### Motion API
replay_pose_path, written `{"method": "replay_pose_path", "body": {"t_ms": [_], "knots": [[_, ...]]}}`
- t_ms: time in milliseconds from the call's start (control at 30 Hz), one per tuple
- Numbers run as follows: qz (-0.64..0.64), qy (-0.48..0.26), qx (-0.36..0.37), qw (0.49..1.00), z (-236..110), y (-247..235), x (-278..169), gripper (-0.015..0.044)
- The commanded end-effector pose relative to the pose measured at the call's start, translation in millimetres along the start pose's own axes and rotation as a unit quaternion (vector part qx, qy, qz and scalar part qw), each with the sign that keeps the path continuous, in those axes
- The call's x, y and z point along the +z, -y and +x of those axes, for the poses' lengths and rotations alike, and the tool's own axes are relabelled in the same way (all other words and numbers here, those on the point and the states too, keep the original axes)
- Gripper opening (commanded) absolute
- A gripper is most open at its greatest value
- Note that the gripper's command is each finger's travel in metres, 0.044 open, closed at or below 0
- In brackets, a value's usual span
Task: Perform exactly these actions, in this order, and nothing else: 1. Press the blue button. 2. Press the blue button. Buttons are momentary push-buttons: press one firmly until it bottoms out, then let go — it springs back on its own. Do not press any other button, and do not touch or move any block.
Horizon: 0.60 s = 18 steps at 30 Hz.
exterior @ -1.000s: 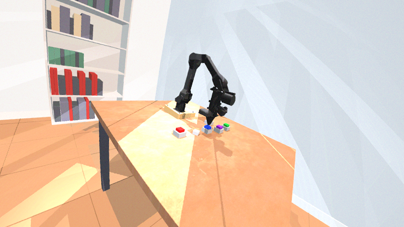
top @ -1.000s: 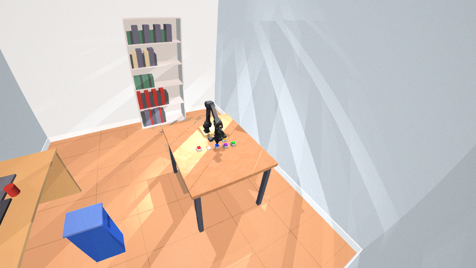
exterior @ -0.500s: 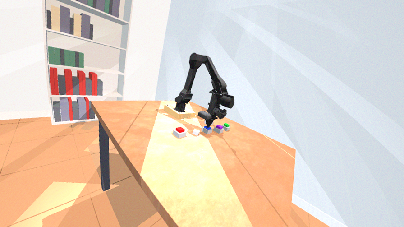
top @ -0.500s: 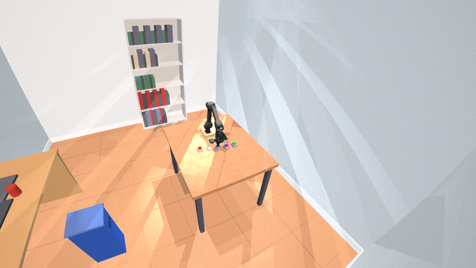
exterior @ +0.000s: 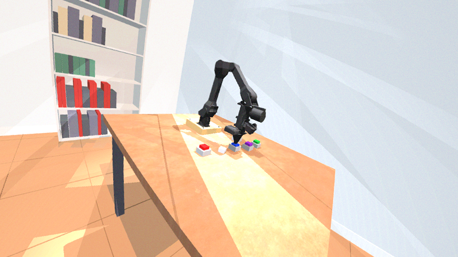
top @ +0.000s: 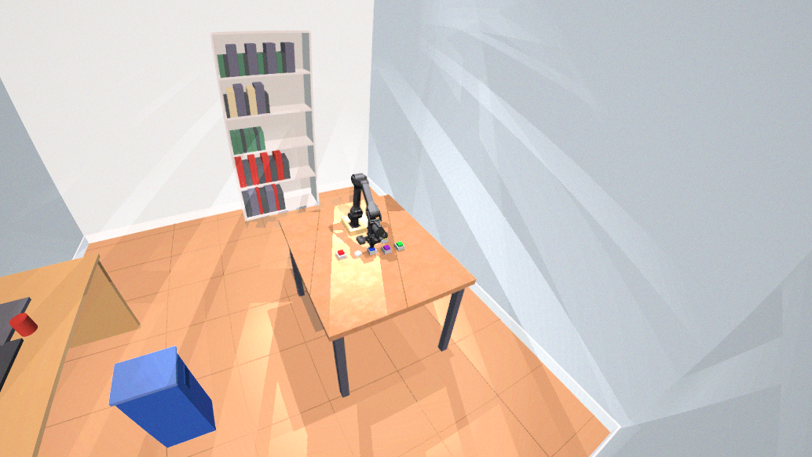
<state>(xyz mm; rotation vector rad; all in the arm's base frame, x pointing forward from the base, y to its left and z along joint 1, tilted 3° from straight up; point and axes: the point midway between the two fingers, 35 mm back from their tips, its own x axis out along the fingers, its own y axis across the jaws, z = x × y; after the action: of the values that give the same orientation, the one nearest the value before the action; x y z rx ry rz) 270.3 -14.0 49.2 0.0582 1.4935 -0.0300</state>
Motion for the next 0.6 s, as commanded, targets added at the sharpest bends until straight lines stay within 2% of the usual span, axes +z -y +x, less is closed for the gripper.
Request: {"method": "replay_pose_path", "body": {"t_ms": [0,233,567], "knots": [[0.001,0.001,0.002,1.0,-27,0,0,0.002],[0.001,0.001,0.002,1.0,-30,0,0,0.002],[0.001,0.001,0.002,1.0,-15,-1,0,0.002]]}}
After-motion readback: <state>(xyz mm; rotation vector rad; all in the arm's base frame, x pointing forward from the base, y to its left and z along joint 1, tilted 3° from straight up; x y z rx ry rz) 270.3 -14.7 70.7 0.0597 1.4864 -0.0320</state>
